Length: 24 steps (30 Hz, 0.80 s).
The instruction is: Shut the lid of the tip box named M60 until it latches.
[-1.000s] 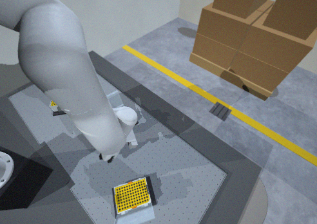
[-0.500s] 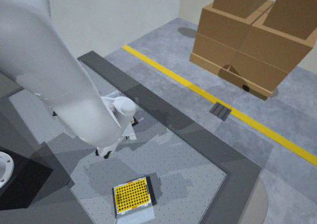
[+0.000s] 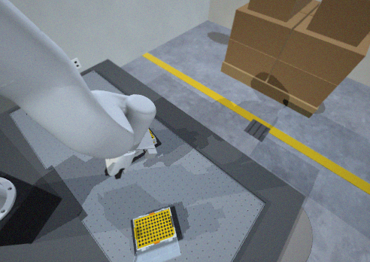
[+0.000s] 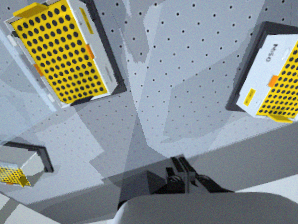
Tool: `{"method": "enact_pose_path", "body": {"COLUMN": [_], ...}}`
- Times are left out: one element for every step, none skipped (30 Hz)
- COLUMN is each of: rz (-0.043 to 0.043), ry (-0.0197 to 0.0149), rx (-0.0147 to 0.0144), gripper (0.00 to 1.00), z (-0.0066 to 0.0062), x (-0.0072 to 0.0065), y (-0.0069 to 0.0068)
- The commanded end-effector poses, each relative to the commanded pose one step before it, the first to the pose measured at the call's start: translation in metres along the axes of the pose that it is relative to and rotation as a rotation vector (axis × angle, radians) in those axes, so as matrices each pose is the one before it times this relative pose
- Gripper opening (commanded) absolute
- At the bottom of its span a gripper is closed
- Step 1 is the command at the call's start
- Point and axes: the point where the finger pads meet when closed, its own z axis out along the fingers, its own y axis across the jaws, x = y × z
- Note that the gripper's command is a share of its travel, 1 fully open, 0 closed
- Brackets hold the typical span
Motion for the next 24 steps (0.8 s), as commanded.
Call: {"method": "enact_pose_path", "body": {"rz": [0.00037, 0.0, 0.0, 0.0, 0.0, 0.0, 0.0, 0.0, 0.0, 0.0, 0.0, 0.0, 0.0, 0.0, 0.0, -0.02887, -0.02887, -0.02887, -0.02887, -0.02887, -0.02887, -0.02887, -0.02887, 0.0], "ry": [0.00314, 0.00002, 0.00002, 0.00002, 0.00002, 0.00002, 0.0, 0.0, -0.00001, 0.0, 0.0, 0.0, 0.0, 0.0, 0.0, 0.00003, 0.00003, 0.00003, 0.00003, 0.00003, 0.00003, 0.00003, 0.00003, 0.0], "rx": [-0.00019, 0.00001, 0.00001, 0.00001, 0.00001, 0.00001, 0.0, 0.0, -0.00001, 0.0, 0.0, 0.0, 0.0, 0.0, 0.0, -0.01665, -0.01666, -0.01666, -0.01666, -0.01666, -0.01666, -0.01666, -0.01666, 0.0], "gripper": [0.0, 0.0, 0.0, 0.0, 0.0, 0.0, 0.0, 0.0, 0.0, 0.0, 0.0, 0.0, 0.0, 0.0, 0.0, 0.0, 0.0, 0.0, 0.0, 0.0, 0.0, 0.0, 0.0, 0.0], "z": [-0.025, -0.00435, -0.00435, -0.00435, -0.00435, -0.00435, 0.0, 0.0, -0.00004, -0.00001, -0.00001, 0.0, 0.0, 0.0, 0.0, -0.00232, -0.00228, -0.00225, -0.00221, -0.00217, -0.00213, -0.00208, -0.00204, 0.0], "x": [-0.01306, -0.00249, -0.00249, -0.00249, -0.00249, -0.00249, 0.0, 0.0, 0.00001, 0.0, 0.0, 0.0, 0.0, 0.0, 0.0, 0.004, 0.00395, 0.00389, 0.00383, 0.00376, 0.00368, 0.00361, 0.00352, 0.0], "y": [0.00015, 0.0, 0.0, 0.0, 0.0, 0.0, 0.0, 0.0, 0.0, 0.0, 0.0, 0.0, 0.0, 0.0, 0.0, 0.0019, 0.00205, 0.0022, 0.00235, 0.00249, 0.00264, 0.00278, 0.00292, 0.0]}}
